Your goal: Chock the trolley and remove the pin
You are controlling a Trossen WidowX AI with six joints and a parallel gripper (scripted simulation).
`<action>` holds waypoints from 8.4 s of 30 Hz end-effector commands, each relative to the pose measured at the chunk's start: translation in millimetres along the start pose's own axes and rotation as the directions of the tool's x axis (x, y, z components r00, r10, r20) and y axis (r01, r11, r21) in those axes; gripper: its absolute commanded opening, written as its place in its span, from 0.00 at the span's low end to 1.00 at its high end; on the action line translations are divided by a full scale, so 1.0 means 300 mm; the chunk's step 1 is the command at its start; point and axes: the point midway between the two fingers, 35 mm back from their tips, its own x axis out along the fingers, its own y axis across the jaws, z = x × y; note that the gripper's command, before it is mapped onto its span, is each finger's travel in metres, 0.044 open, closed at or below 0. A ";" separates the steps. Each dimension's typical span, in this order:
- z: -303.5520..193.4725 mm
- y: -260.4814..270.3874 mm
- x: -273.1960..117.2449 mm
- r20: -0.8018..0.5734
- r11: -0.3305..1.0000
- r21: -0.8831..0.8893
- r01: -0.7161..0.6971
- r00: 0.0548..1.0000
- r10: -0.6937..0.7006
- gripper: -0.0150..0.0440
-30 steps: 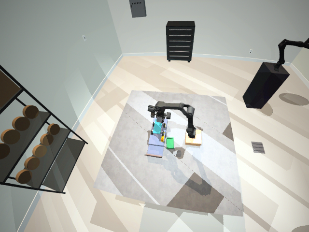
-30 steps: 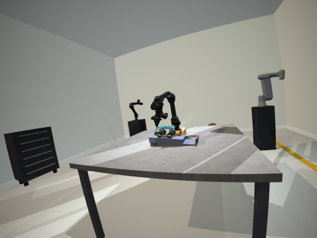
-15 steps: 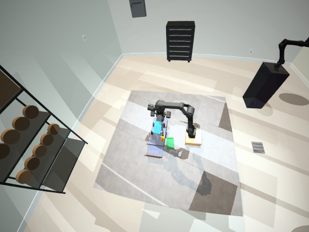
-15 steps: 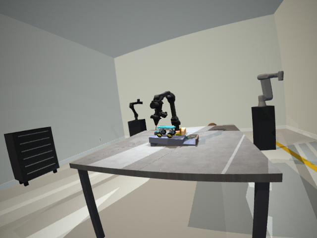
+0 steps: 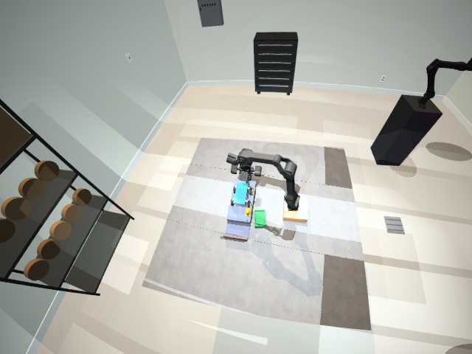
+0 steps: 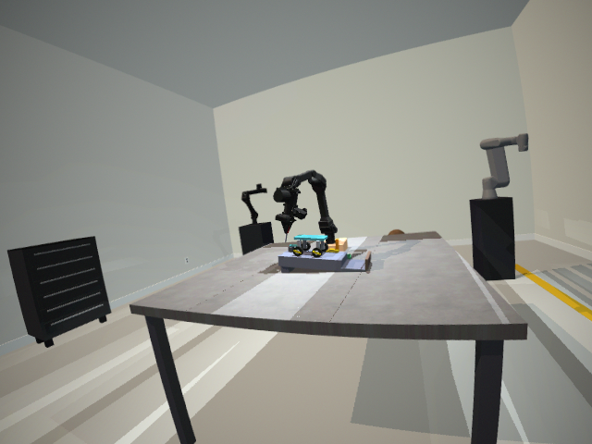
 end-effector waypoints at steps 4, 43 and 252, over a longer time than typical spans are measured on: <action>-0.003 0.042 0.000 0.002 1.000 -0.007 0.004 1.000 -0.004 0.25; 0.177 0.269 -0.008 0.007 1.000 -0.008 -0.001 1.000 0.001 0.25; 0.801 0.370 0.243 0.465 -0.160 -0.872 0.463 0.885 0.030 0.58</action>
